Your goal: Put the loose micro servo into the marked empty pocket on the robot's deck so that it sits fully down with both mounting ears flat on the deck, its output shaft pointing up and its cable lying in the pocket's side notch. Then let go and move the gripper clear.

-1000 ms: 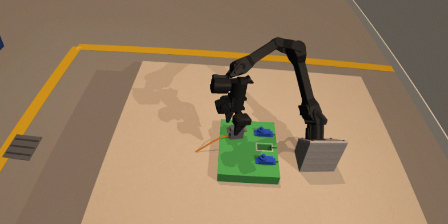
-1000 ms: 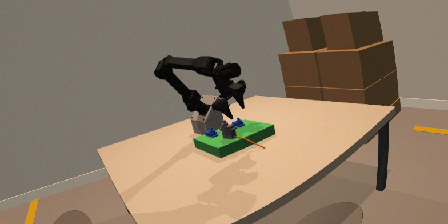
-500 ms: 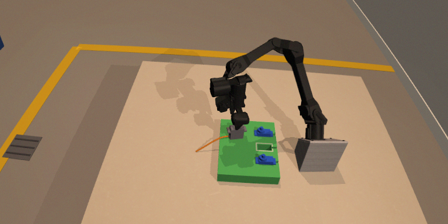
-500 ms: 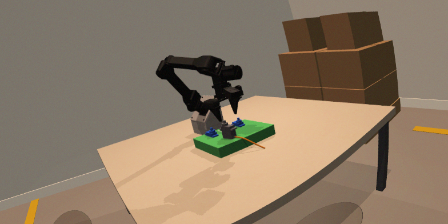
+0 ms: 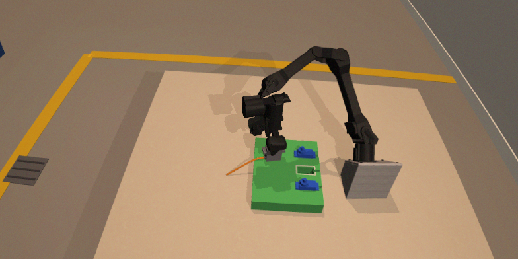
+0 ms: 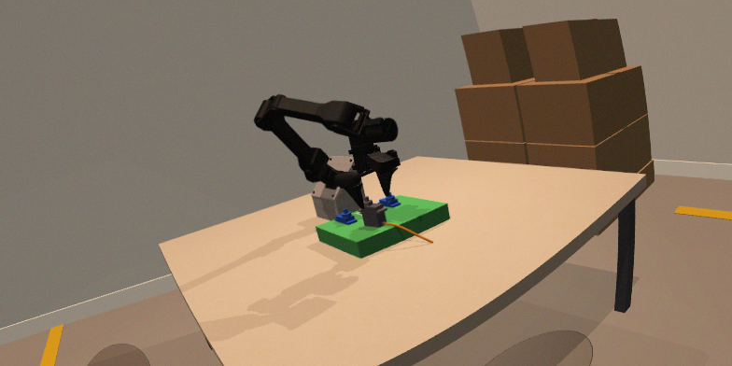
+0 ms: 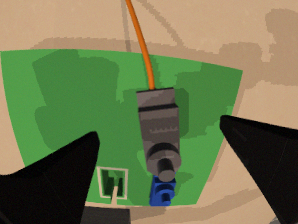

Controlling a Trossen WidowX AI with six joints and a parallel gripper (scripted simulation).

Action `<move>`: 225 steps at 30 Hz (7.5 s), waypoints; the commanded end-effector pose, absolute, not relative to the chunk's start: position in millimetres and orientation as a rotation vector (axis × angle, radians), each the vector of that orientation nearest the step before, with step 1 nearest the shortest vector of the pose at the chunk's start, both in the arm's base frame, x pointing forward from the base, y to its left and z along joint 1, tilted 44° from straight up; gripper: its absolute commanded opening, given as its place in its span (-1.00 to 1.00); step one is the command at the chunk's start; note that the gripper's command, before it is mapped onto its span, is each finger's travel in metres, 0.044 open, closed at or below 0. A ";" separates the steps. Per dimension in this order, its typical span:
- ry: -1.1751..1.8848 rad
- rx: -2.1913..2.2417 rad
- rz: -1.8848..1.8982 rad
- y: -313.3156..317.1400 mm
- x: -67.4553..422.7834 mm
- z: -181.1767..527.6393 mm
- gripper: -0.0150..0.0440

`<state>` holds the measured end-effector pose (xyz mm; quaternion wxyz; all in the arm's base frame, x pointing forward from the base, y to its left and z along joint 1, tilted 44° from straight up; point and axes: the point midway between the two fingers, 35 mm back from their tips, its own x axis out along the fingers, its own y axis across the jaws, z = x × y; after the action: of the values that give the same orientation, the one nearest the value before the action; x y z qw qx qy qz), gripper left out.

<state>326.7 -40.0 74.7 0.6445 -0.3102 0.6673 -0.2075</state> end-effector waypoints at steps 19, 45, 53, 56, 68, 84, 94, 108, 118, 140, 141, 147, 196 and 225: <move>1.524 -0.715 -0.474 -52.9 325.8 61.8 0.11; 1.525 -0.715 -0.473 -32.2 317.6 83.2 -0.49; 1.525 -0.715 -0.473 -31.3 311.7 82.0 -0.49; 1.526 -0.715 -0.473 -29.3 303.1 79.9 -0.49; 1.527 -0.715 -0.472 -16.3 287.5 67.1 -0.49; 1.574 -0.832 -0.356 3.2 289.2 48.9 -0.49; 1.661 -1.097 -0.080 3.2 289.2 48.9 -0.49; 1.726 -1.455 0.341 3.2 289.2 48.9 -0.49; 1.727 -1.699 0.668 3.2 289.2 48.9 -0.49; 1.561 -2.173 1.462 3.3 289.2 48.8 -0.49; 1.547 -2.192 1.500 3.3 289.2 48.8 -0.49; 1.451 -2.296 1.730 3.3 289.2 48.8 -0.49; 1.038 -2.505 2.413 7.1 191.1 42.7 -0.49; 1.039 -2.505 2.414 -6.3 180.6 27.4 -0.49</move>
<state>180.0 -5.4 27.8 -0.2387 -0.6692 0.2785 0.6463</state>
